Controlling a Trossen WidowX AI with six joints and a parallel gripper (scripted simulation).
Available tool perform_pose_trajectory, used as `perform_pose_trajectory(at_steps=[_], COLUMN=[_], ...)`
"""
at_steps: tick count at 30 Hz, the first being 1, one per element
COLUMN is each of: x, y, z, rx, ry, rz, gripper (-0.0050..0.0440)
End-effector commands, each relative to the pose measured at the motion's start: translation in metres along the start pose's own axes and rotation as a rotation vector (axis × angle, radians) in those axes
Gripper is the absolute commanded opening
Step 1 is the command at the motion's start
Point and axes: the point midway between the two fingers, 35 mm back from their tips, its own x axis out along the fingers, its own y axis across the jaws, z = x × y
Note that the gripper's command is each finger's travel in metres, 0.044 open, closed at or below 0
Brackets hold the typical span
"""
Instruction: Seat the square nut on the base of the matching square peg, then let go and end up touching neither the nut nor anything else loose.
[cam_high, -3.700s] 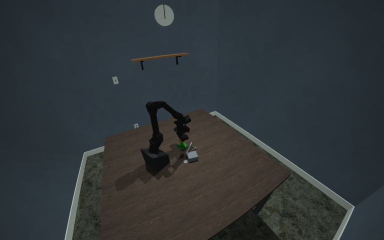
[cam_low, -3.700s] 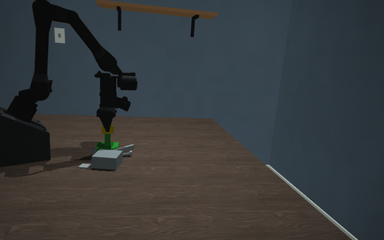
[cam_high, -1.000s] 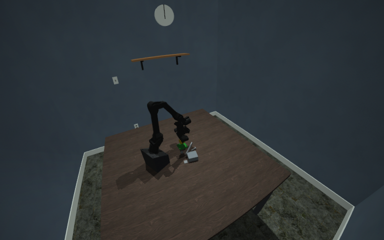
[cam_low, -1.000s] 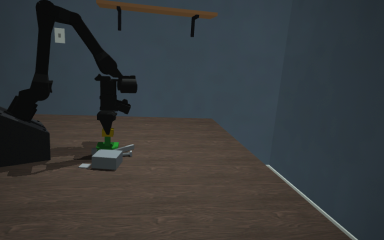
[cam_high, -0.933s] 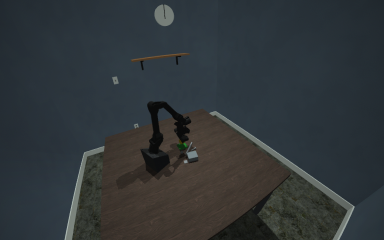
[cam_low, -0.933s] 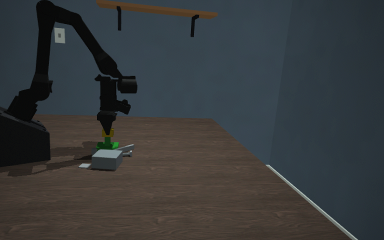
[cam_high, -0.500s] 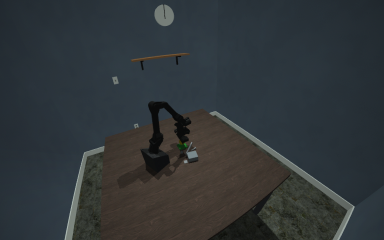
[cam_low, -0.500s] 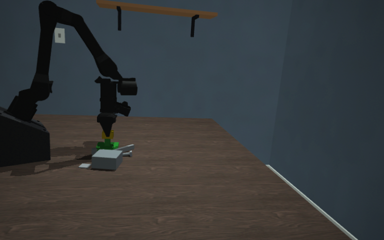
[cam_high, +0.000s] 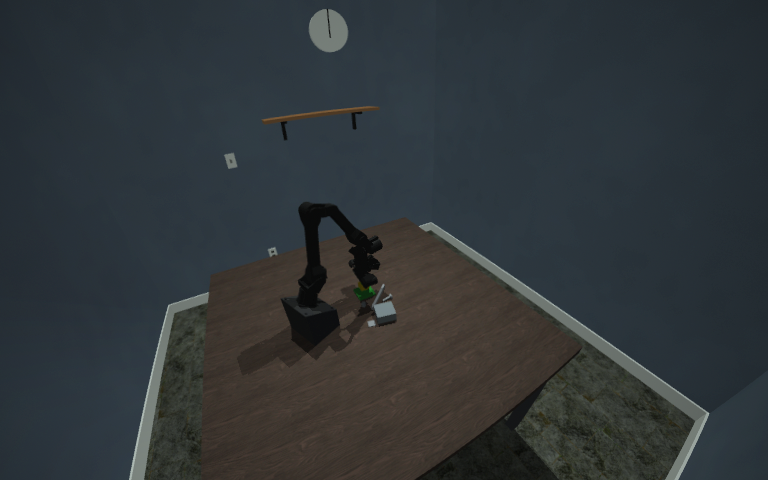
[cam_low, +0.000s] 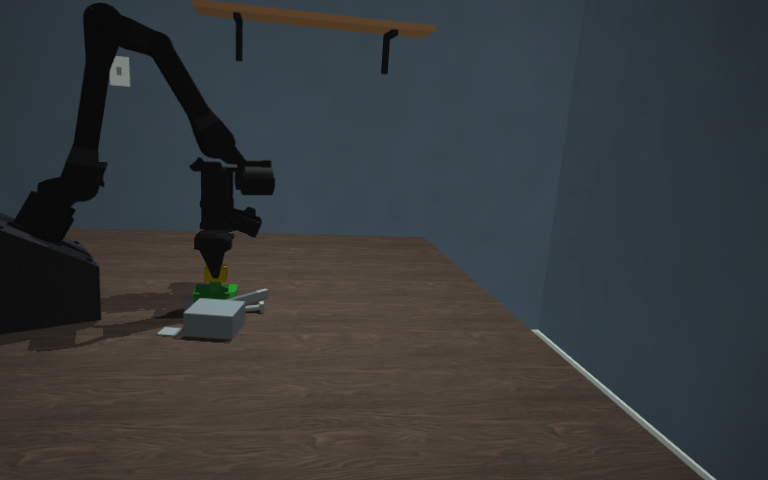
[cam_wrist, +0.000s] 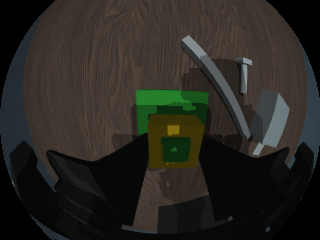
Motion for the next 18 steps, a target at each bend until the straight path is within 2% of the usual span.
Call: perform_pose_trajectory(at_steps=[1, 18], x=[0.0044, 0.0142], y=[-0.0008, -0.0003], z=[0.0007, 0.0005], rx=[0.002, 0.002], ry=[-0.002, -0.002], rz=[-0.006, -0.006], gripper=[0.0000, 0.0000])
